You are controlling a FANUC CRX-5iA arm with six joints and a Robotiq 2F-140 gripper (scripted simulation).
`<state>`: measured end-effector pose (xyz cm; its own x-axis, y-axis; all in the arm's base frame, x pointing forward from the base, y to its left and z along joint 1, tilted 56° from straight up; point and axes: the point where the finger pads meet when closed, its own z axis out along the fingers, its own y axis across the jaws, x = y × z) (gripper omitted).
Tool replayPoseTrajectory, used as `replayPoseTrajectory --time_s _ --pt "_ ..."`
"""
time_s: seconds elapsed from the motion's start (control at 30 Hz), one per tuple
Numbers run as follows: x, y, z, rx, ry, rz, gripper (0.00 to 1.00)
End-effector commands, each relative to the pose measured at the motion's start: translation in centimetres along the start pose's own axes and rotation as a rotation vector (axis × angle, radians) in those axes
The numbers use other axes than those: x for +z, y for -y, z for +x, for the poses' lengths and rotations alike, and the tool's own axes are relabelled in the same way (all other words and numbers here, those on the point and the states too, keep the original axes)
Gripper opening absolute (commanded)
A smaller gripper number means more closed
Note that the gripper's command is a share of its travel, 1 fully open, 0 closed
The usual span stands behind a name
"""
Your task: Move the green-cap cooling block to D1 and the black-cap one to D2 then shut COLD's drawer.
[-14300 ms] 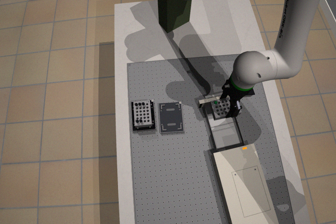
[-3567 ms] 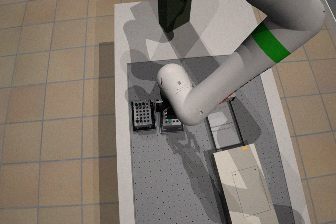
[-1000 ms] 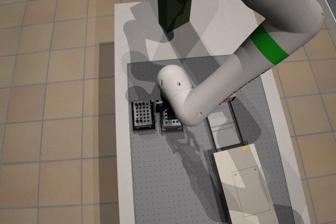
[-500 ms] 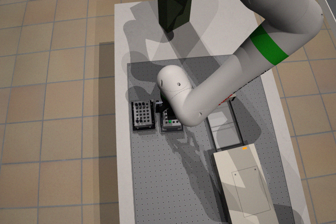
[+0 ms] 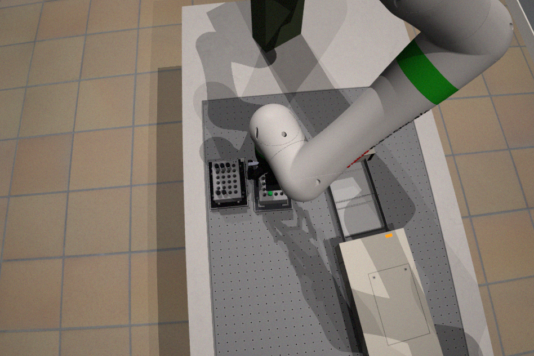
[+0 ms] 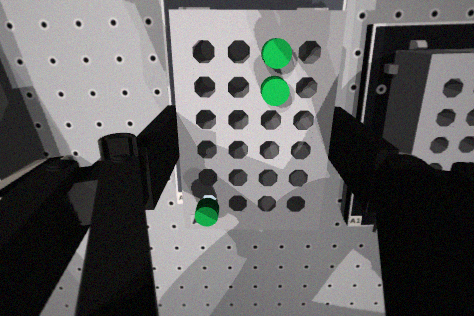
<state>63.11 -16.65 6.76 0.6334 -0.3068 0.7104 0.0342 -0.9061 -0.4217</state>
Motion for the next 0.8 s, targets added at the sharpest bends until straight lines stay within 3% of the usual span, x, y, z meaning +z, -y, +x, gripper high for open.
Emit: replayPoseTrajectory --time_s 0.0,0.77 --pt "-0.03 -0.06 0.06 -0.001 -0.001 -0.001 0.1" --pt "0.32 -0.06 0.06 -0.001 -0.001 -0.001 0.1"
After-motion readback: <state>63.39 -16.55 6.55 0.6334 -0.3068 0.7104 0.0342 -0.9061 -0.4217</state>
